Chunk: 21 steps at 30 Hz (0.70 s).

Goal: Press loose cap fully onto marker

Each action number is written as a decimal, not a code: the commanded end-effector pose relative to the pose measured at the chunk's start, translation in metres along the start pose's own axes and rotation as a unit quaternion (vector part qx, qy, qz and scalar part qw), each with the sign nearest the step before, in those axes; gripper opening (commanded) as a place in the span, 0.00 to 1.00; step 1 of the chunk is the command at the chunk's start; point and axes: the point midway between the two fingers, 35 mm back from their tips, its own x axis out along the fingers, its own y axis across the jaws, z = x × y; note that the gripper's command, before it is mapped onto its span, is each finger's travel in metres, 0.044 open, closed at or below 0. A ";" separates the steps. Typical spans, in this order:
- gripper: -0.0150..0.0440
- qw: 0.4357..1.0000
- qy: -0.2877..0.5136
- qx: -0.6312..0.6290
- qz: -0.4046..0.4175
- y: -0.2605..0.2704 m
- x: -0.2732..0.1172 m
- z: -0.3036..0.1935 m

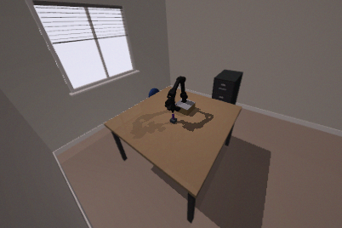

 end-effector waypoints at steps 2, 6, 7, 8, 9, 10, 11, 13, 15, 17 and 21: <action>0.25 1.000 0.003 0.003 0.000 0.000 0.009 -0.001; 0.25 1.000 0.003 0.003 0.000 0.000 0.014 -0.001; 0.25 1.000 0.003 0.003 0.000 0.000 0.016 -0.001; 0.25 1.000 0.003 0.003 0.000 0.000 0.017 -0.001; 0.25 1.000 0.003 0.003 0.000 0.000 0.019 -0.001; 0.25 1.000 0.003 0.003 0.000 0.000 0.020 -0.001; 0.25 1.000 0.003 0.003 0.000 0.000 0.021 -0.001; 0.25 1.000 0.003 0.003 0.000 0.000 0.024 -0.001; 0.25 1.000 0.003 0.003 0.000 0.000 0.027 -0.001; 0.25 1.000 0.003 0.003 0.000 0.000 0.030 -0.001; 0.25 1.000 0.003 0.003 0.000 0.000 0.033 -0.001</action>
